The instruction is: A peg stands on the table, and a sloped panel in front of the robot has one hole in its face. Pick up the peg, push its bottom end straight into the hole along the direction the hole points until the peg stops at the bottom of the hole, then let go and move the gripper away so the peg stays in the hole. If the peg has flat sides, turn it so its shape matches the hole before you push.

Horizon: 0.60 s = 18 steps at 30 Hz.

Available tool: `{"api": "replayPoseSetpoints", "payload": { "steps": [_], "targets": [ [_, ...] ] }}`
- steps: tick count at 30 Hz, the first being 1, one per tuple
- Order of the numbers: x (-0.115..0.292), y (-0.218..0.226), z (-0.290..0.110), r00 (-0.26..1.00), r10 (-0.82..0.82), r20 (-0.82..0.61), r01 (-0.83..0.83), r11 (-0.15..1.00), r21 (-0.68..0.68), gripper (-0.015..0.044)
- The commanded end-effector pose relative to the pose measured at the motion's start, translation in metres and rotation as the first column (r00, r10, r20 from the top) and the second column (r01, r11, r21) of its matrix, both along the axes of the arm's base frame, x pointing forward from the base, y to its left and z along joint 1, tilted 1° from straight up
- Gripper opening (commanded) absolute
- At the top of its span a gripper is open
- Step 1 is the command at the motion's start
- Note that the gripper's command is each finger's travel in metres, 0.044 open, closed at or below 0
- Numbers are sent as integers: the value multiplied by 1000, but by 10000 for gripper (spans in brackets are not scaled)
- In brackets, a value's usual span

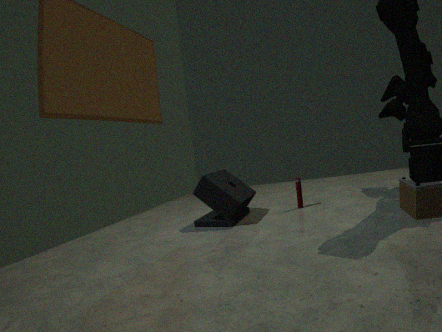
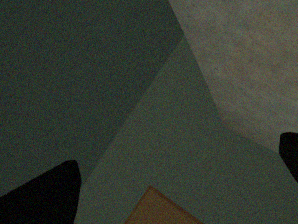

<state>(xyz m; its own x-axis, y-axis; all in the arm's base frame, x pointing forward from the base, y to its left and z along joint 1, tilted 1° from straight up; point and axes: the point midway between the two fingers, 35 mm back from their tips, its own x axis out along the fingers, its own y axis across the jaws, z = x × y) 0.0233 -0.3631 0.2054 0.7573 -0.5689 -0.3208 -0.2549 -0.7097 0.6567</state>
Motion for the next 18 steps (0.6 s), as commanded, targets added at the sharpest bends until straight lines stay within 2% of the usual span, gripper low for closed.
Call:
{"api": "replayPoseSetpoints", "payload": {
  "steps": [1,18],
  "targets": [
    [13,-2,-6,1000,19,-19,-18,999,33,440],
    [77,3,-26,988,132,-87,-116,980,162,440]
  ]
}}
